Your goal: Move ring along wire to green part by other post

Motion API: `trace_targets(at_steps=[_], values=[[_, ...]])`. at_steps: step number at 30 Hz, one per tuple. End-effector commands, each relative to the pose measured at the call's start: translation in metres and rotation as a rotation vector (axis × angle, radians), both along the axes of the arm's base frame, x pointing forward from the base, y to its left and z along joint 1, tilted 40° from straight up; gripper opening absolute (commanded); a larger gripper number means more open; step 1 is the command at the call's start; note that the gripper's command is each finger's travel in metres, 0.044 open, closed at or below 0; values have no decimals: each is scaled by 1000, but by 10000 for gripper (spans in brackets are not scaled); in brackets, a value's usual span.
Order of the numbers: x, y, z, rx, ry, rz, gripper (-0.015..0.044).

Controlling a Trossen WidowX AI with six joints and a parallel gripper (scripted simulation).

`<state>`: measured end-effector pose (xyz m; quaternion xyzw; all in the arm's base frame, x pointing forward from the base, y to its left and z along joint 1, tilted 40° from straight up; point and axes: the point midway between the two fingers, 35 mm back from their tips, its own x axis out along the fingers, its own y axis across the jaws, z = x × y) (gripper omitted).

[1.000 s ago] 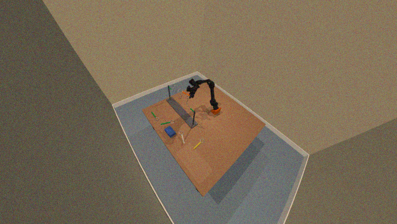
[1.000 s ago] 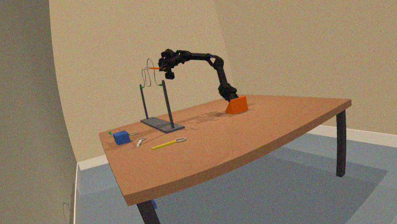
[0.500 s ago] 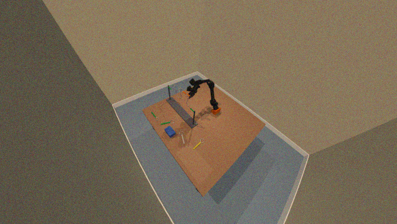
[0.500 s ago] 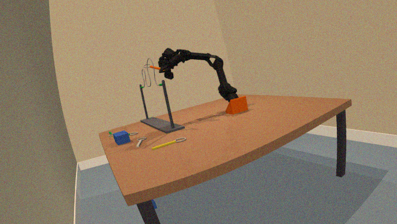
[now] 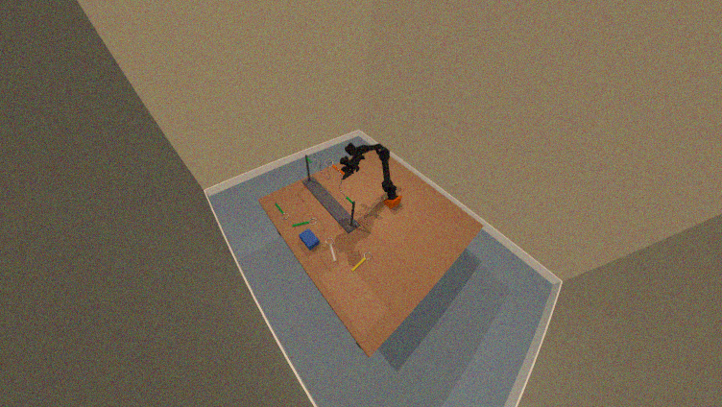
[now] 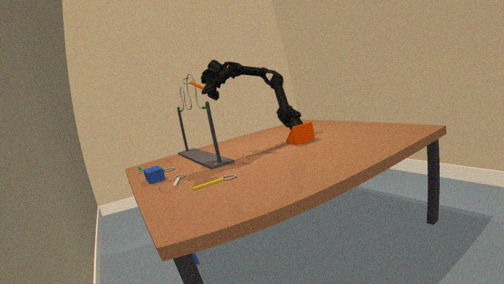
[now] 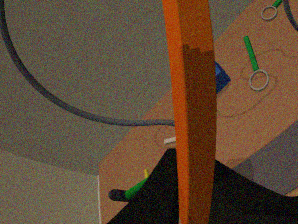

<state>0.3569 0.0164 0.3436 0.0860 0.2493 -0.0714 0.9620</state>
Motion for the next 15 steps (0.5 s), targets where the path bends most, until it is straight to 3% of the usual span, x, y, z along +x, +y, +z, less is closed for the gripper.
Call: trace_targets(at_steps=[1,15], values=[[1,-1,-1,-59,8,3,-150],[0,-9,-2,-247,21,3,-150]])
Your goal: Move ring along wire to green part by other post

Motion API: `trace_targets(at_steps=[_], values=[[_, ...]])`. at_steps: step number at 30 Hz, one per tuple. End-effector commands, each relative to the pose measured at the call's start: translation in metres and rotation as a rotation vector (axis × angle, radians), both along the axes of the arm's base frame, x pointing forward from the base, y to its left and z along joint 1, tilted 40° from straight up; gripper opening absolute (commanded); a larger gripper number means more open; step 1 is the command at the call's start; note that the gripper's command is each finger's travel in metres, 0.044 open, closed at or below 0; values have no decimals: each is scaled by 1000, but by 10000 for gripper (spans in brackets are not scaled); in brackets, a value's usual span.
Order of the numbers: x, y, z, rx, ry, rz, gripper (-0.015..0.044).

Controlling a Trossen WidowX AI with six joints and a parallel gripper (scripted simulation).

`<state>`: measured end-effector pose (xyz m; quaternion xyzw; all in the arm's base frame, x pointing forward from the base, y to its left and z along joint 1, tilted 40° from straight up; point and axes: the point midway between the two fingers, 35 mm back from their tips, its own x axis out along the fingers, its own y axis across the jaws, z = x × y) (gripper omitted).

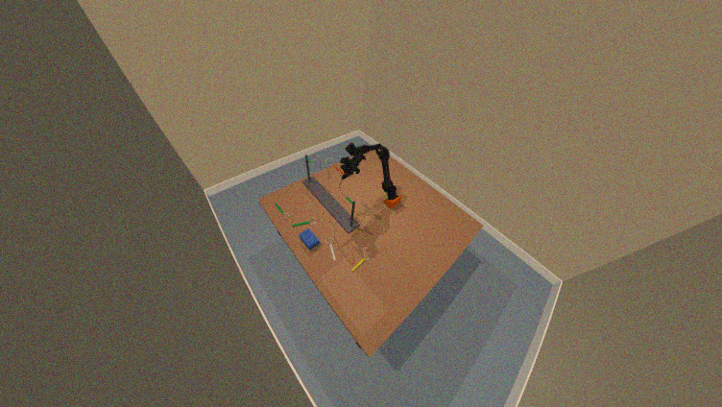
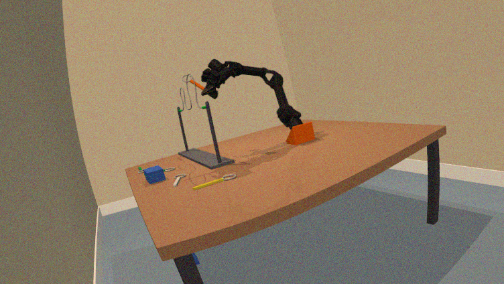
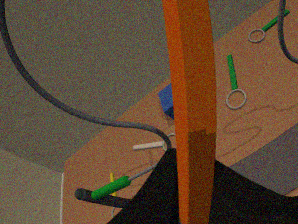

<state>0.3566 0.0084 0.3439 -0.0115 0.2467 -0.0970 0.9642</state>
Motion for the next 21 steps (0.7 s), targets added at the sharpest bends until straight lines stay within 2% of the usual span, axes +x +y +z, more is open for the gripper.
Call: trace_targets(at_steps=[1,21], values=[[1,-1,-2,-59,10,3,-150],[0,-12,-1,-328,27,3,-150]])
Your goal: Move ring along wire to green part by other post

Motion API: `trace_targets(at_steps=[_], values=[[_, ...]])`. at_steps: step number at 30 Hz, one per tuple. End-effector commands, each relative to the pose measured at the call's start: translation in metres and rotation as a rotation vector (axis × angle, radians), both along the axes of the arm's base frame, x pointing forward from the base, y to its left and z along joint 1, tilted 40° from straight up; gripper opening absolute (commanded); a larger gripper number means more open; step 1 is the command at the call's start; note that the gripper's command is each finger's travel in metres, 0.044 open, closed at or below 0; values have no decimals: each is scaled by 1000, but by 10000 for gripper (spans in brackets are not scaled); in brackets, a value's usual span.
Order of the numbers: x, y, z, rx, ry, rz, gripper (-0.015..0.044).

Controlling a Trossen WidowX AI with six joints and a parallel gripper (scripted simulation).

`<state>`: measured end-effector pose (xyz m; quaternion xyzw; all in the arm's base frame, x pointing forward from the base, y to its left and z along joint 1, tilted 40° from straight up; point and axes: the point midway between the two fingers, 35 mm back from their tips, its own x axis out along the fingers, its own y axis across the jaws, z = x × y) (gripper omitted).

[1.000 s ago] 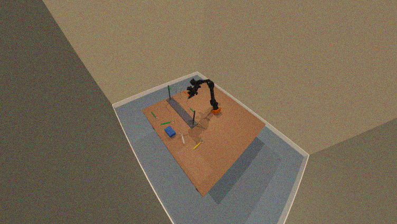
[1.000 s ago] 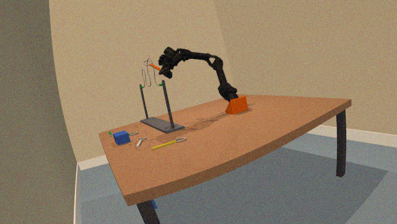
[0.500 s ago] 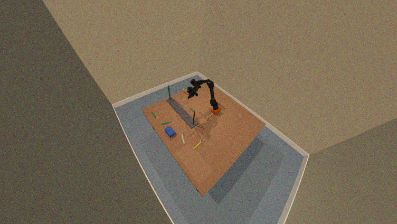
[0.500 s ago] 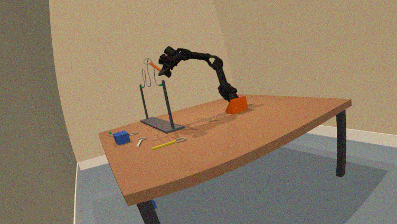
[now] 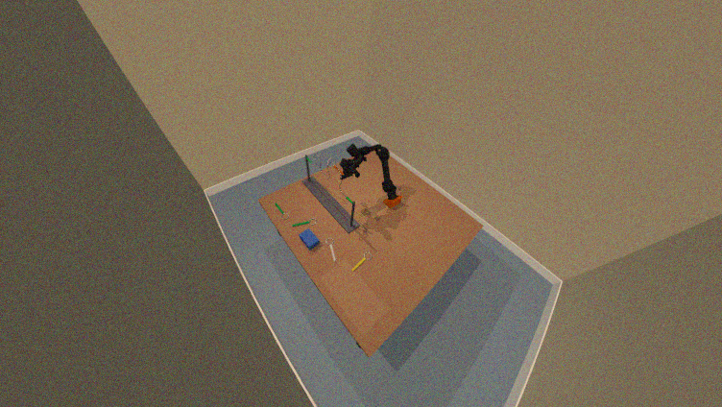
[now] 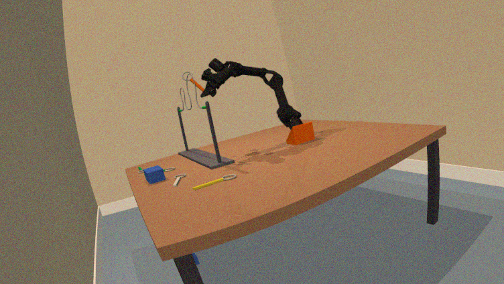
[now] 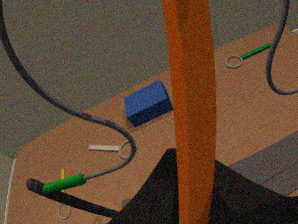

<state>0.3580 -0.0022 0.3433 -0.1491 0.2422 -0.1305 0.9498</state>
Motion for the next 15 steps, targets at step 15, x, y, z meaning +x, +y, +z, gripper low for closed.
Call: trace_targets(at_steps=[15], values=[[-2,-9,3,-246,16,3,-150]])
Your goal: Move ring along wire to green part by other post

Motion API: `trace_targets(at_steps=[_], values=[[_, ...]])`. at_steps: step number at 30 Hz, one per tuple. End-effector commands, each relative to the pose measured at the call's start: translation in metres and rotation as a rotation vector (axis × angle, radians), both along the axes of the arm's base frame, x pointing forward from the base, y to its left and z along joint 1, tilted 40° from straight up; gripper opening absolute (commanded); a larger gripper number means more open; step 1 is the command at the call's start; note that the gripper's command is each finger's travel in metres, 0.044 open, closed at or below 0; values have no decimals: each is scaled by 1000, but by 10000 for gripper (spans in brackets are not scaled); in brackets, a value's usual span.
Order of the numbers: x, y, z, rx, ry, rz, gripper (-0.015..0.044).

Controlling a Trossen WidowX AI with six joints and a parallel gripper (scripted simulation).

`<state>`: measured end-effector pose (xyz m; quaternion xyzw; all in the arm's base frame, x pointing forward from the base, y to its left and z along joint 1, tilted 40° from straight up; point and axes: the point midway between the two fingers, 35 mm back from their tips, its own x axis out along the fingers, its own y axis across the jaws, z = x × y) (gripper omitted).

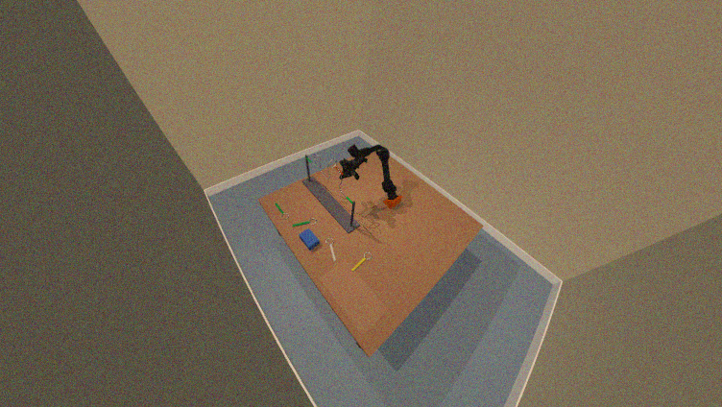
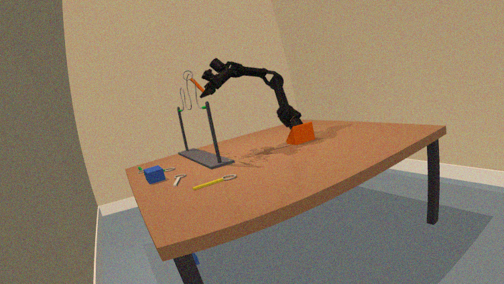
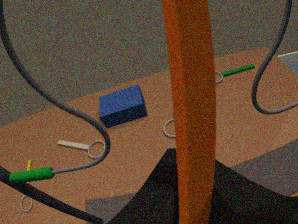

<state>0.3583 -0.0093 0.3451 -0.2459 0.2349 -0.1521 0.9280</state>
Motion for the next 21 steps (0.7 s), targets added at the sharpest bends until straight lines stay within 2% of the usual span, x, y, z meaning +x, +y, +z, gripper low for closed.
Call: trace_targets(at_steps=[1,21], values=[[-2,-2,1,-56,2,1,-150],[-3,-11,8,-326,19,3,-150]])
